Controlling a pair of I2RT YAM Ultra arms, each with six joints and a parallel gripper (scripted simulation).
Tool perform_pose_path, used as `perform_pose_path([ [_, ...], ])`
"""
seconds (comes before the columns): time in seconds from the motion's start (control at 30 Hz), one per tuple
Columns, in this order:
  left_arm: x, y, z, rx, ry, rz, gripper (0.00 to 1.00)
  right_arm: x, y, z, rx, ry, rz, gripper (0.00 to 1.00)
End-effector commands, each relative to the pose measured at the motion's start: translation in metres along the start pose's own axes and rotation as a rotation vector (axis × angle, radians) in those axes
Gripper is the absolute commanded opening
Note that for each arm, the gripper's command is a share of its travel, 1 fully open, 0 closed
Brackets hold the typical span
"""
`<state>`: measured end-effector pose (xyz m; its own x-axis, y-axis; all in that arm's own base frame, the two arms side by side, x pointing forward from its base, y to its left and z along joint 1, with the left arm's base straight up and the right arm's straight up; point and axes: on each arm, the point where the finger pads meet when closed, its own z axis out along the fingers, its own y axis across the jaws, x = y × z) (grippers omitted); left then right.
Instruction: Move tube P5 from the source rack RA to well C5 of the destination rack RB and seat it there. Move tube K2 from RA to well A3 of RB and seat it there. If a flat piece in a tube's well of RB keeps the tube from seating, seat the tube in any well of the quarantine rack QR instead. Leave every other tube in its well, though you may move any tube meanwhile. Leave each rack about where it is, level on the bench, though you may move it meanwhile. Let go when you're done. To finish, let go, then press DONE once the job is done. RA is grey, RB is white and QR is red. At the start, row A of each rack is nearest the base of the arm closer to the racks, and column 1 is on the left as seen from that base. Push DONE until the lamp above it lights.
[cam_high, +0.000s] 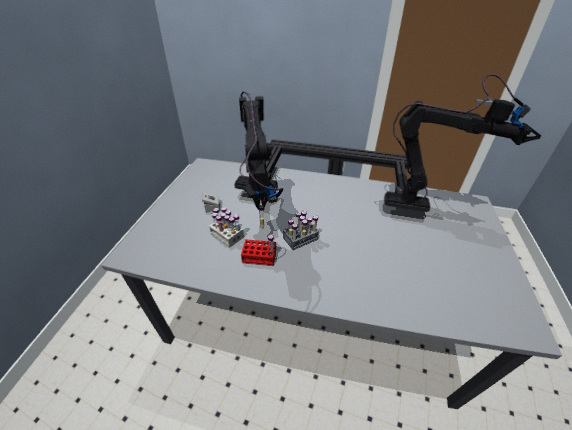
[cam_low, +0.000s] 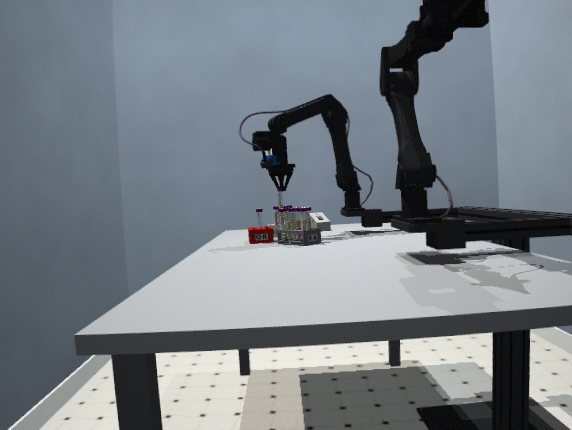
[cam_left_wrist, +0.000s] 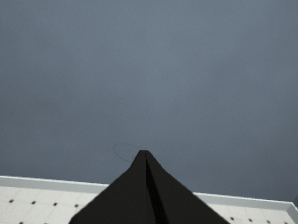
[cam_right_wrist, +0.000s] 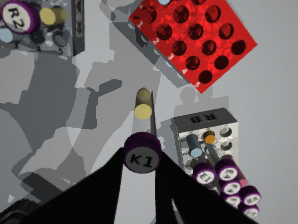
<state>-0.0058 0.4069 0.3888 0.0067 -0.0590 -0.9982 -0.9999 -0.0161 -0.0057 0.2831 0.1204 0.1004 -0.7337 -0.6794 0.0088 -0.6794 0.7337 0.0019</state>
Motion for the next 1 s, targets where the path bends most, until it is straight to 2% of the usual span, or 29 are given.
perform_pose_path([
  [0.0,-0.026,0.002,-0.011,0.0,-0.059,0.006,0.0,0.002,-0.004,-0.001,0.006,-0.019,-0.13,0.0],
  [0.47,-0.026,0.002,-0.011,0.0,-0.059,0.006,0.0,0.002,-0.003,-0.001,0.009,-0.018,-0.597,0.0],
  [0.53,-0.026,0.002,-0.011,0.0,-0.059,0.006,0.0,0.002,-0.003,-0.001,0.009,-0.018,-0.597,0.0],
  [0.73,-0.026,0.002,-0.011,0.0,-0.059,0.006,0.0,0.002,-0.003,-0.001,0.008,-0.015,-0.797,0.0],
  [0.97,-0.026,0.002,-0.011,0.0,-0.059,0.006,0.0,0.003,0.02,-0.003,0.006,-0.015,-0.83,0.0],
])
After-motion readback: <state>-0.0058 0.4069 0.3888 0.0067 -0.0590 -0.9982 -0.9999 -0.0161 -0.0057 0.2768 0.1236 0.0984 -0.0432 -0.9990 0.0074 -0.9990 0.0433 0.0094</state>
